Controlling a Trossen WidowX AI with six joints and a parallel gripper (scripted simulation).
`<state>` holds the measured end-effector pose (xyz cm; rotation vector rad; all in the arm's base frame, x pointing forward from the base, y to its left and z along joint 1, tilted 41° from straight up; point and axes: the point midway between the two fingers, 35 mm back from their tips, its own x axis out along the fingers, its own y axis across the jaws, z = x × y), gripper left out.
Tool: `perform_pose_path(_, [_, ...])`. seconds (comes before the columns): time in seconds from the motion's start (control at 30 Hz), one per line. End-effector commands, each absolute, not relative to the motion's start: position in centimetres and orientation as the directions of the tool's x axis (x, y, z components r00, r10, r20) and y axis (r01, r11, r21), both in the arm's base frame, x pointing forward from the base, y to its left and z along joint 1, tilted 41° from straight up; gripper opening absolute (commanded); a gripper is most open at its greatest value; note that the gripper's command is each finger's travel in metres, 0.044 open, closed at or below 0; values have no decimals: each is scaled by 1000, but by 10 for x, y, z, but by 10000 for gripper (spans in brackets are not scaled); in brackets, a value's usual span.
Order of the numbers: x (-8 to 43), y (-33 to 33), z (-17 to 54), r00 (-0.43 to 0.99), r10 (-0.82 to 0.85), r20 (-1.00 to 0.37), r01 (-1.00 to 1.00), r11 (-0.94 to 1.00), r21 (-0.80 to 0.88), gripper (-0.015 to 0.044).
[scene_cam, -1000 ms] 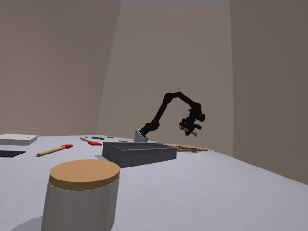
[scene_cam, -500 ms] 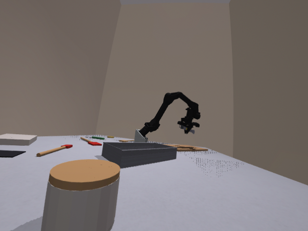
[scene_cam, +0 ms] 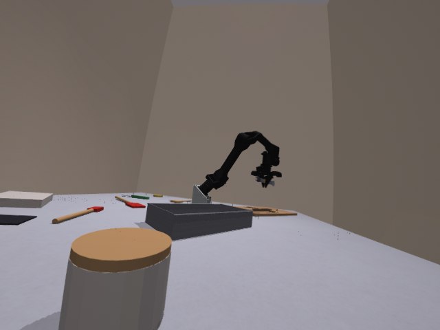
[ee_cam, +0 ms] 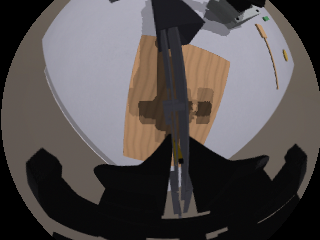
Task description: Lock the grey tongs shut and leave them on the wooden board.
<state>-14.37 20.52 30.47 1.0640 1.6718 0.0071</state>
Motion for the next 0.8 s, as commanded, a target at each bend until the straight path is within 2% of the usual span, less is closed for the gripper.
perform_pose_path(0.0, [-153,200,309,-12,659,-752,623,593,509,-150])
perform_pose_path(0.33, [-155,200,307,-32,660,-750,632,595,497,-150])
perform_pose_path(0.77, [-157,208,293,-242,661,-710,709,620,336,-150])
